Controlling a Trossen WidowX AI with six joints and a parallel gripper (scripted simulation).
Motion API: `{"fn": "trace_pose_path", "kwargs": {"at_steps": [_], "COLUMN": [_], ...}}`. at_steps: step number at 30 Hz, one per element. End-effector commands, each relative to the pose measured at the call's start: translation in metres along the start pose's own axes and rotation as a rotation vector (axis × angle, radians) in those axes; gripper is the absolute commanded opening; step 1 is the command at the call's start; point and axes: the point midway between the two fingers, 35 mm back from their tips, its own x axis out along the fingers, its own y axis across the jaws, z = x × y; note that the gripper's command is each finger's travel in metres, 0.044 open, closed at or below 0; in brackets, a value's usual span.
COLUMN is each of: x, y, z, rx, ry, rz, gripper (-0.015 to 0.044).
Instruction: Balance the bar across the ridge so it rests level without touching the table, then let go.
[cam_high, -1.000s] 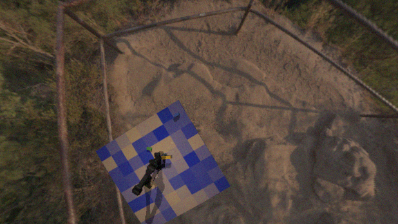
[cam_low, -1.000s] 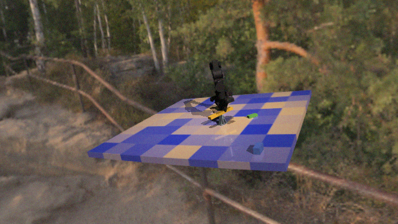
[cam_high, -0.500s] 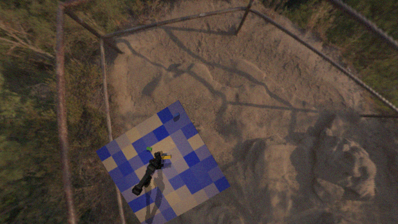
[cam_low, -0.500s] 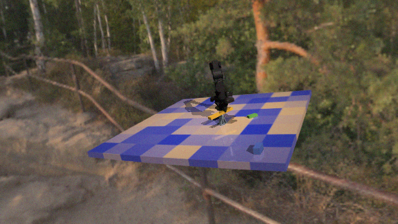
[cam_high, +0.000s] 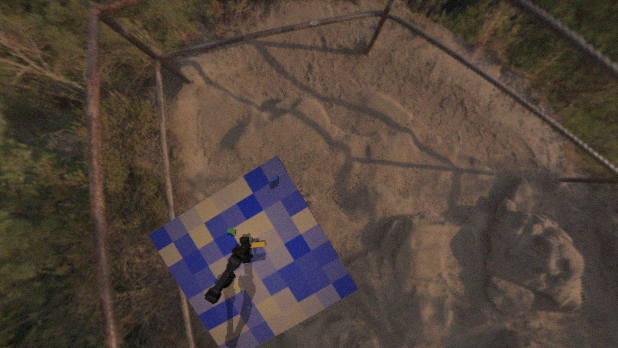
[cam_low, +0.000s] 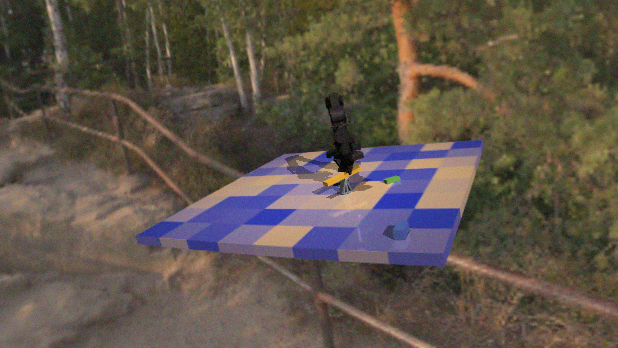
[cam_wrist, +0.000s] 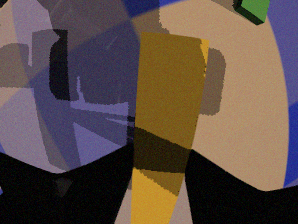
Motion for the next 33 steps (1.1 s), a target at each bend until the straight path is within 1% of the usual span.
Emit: {"fn": "trace_pose_path", "kwargs": {"at_steps": [1, 33], "x": [0.0010, 0.0037], "y": [-0.0004, -0.0001], "z": [0.0002, 0.0006], "rx": [-0.003, -0.003], "ry": [-0.003, -0.003], "rz": [-0.002, -0.002], "gripper": [0.0000, 0.0000]}}
